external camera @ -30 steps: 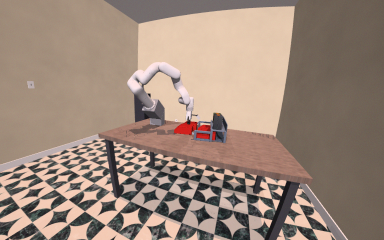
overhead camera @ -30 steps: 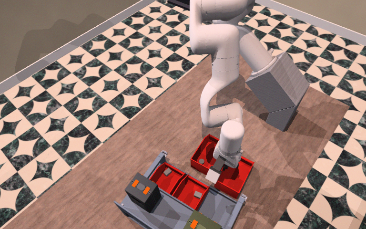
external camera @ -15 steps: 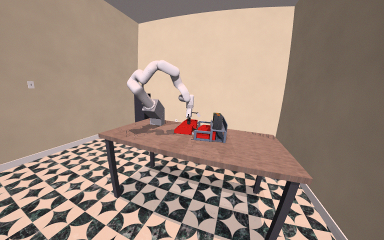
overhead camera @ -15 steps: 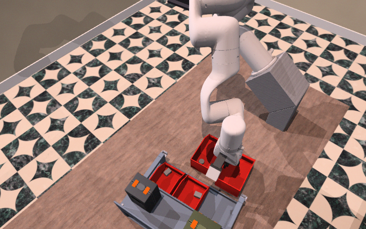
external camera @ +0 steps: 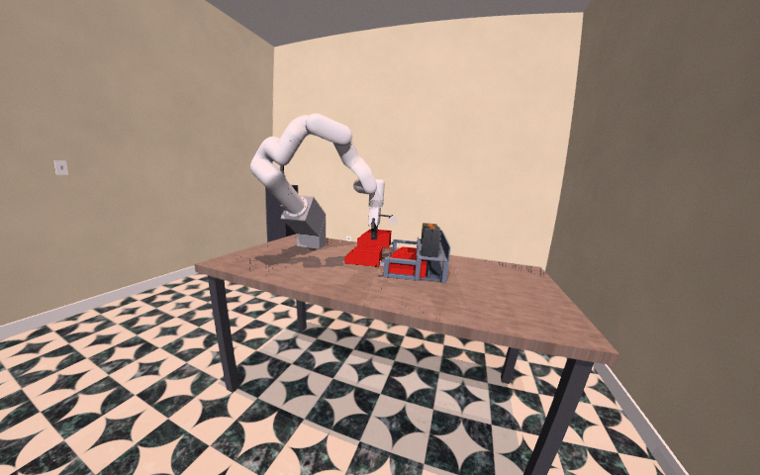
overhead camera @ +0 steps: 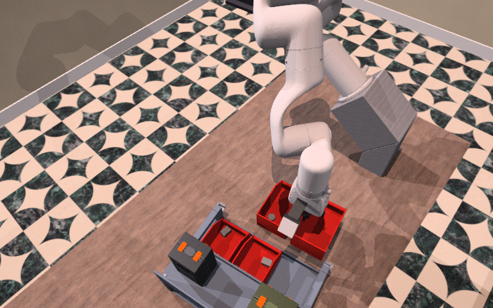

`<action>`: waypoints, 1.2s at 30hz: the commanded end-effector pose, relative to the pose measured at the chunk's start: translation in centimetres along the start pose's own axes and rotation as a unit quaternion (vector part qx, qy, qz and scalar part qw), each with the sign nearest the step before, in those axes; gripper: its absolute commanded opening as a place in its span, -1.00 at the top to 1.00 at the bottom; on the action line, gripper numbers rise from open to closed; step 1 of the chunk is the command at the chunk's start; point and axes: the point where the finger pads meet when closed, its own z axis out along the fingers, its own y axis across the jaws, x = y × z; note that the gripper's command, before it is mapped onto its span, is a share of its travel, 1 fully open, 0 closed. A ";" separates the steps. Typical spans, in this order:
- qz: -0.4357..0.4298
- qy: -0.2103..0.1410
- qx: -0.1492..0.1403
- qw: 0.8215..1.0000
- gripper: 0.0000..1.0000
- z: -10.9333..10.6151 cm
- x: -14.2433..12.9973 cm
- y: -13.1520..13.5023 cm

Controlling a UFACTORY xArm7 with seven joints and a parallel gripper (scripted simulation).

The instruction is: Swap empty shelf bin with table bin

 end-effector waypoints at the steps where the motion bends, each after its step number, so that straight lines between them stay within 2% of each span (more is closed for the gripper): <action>1: 0.000 0.003 0.002 1.000 1.00 -1.2 0.2 -0.1; 10: 0.000 0.003 0.002 1.000 1.00 -2.2 0.2 -0.1; 36: 0.000 0.003 0.002 1.000 1.00 -2.3 0.1 0.5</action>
